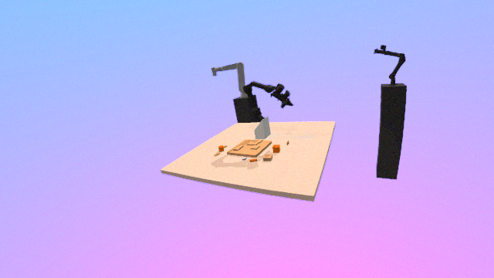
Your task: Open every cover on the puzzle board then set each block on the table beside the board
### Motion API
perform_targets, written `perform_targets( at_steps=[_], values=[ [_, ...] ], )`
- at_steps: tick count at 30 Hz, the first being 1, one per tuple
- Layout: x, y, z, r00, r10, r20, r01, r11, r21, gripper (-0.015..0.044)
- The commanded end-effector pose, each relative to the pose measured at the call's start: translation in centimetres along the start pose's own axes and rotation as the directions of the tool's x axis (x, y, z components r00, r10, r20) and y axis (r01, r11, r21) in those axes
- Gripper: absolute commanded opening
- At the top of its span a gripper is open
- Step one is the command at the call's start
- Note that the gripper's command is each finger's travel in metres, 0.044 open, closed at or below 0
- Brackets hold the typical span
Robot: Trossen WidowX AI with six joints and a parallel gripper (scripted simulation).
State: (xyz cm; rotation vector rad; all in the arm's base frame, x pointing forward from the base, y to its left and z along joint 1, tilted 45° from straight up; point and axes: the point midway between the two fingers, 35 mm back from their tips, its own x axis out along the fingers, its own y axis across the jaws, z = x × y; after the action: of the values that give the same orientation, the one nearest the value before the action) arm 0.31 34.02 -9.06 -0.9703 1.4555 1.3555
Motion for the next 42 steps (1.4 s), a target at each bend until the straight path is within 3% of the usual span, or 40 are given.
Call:
perform_targets(
  at_steps=[1, 21, 42],
  values=[
    [-0.4, -2.3, -0.3, 0.999, -0.049, -0.008, 0.049, 0.996, 0.078, 0.0],
    [-2.6, -12.3, -3.7, 0.964, -0.244, -0.106, 0.266, 0.871, 0.413, 0.0],
    [-5.7, -21.4, -10.0, 0.881, -0.375, -0.287, 0.464, 0.576, 0.673, 0.0]
  ],
)
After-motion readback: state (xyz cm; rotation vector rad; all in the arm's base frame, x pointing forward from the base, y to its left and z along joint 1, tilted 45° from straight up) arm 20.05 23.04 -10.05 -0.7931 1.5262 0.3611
